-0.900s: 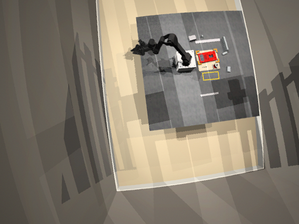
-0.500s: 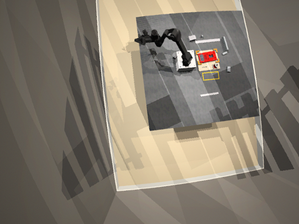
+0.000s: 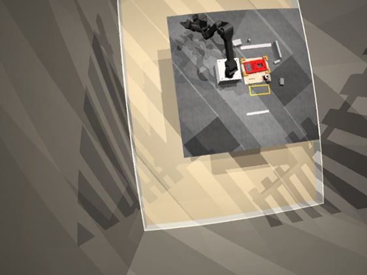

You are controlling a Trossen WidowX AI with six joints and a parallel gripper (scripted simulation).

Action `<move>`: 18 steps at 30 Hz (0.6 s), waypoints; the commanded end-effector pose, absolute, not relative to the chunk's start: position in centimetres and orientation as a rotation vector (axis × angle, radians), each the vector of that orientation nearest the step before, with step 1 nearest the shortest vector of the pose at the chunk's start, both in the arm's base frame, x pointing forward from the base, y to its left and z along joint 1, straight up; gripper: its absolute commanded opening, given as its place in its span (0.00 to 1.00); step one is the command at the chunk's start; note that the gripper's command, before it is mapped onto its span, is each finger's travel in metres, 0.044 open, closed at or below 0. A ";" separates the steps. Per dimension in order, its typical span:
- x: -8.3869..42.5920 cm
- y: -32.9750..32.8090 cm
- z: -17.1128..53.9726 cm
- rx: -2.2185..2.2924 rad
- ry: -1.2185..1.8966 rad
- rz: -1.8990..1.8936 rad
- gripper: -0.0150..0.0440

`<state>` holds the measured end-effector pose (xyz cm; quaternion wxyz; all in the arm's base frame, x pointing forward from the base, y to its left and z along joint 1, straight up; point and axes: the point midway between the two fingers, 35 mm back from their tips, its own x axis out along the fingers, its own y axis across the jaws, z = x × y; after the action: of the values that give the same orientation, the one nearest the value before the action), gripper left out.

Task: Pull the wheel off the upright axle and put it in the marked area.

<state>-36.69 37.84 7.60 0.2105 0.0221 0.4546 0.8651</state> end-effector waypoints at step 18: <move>-4.4 51.9 4.8 0.069 1.090 1.608 0.76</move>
<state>-8.80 51.57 4.57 0.5283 0.0228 0.4620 0.7120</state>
